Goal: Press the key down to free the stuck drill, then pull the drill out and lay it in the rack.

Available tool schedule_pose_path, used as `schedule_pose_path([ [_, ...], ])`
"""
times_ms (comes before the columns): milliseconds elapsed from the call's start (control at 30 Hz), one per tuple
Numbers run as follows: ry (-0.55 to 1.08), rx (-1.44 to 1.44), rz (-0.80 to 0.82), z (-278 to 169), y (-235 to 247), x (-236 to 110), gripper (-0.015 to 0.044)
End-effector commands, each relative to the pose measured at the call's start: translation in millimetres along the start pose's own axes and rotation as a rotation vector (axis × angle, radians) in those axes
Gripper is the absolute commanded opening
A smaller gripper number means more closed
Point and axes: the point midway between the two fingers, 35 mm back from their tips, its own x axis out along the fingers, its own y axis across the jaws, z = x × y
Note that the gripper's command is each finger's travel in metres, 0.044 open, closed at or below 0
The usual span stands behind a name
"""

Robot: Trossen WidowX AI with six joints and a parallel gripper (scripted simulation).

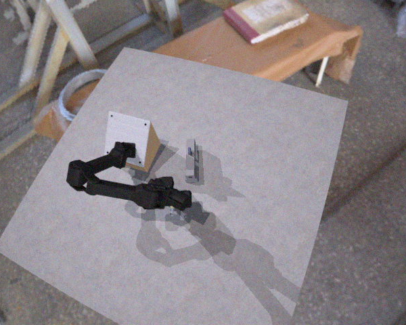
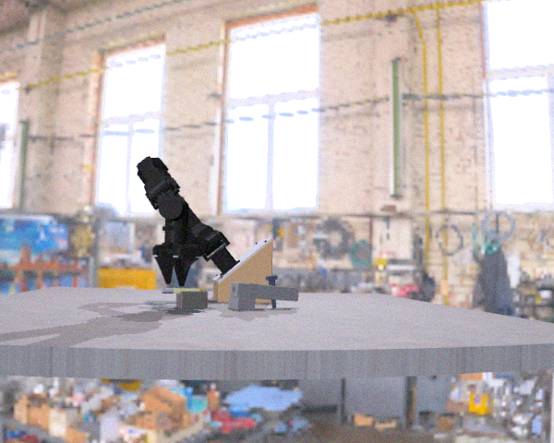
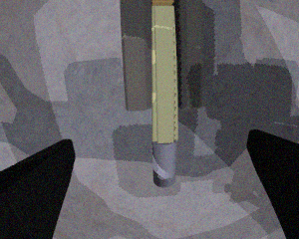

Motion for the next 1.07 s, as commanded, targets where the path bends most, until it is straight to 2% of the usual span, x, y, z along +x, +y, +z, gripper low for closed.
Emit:
schedule_pose_path([
  [0, 0.008, 0.012, -0.008, -4, -1, -18, 0.0440],
  [133, 0.008, 0.012, -0.008, -7, -1, -32, 0.0440],
  [267, 0.005, 0.050, -0.036, -4, -9, -30, 0.0440],
  [433, -0.024, 0.391, -0.274, -7, -63, -71, 0.0440],
  [567, -0.117, 0.655, -0.470, -7, -103, -115, 0.0440],
  [800, -0.436, 1.057, -0.767, 2, -158, -211, 0.0440],
  [1033, -0.941, 1.333, -0.941, 21, -183, -325, 0.0440],
])
